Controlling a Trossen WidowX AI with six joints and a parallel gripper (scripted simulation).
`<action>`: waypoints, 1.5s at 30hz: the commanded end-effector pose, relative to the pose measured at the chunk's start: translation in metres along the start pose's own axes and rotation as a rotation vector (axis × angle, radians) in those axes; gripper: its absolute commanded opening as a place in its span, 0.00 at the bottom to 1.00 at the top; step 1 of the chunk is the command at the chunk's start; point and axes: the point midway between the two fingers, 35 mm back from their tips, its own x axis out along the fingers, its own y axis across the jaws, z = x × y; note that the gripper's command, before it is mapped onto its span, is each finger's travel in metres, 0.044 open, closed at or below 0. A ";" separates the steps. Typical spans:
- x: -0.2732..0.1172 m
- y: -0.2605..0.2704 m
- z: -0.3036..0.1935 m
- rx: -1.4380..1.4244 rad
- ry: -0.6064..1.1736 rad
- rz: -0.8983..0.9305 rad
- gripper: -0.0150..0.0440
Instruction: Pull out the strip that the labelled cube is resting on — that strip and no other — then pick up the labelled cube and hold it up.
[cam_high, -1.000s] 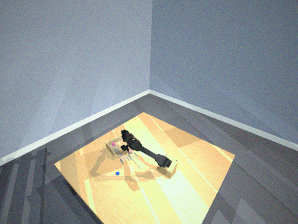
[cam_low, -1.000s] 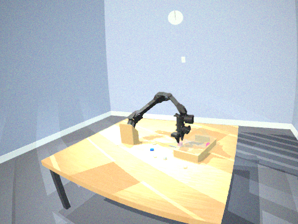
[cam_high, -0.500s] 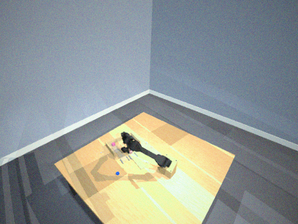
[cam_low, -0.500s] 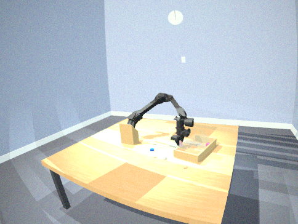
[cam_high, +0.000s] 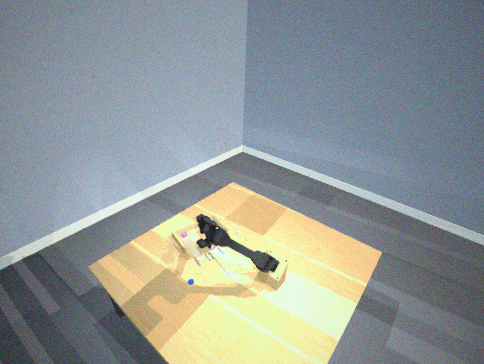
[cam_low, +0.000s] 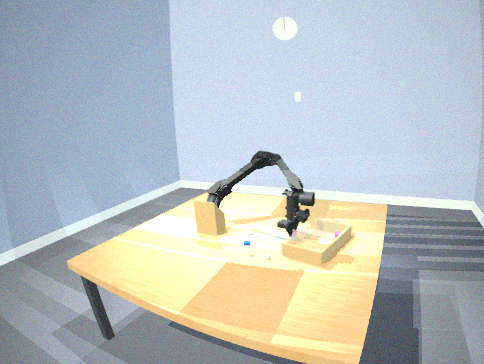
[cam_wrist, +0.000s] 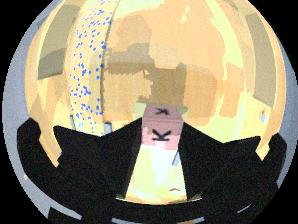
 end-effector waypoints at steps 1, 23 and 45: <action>-0.006 -0.002 -0.005 0.001 -0.001 0.000 0.25; -0.043 -0.023 -0.070 0.009 -0.001 0.001 0.25; -0.079 -0.035 -0.108 0.011 0.001 -0.001 0.25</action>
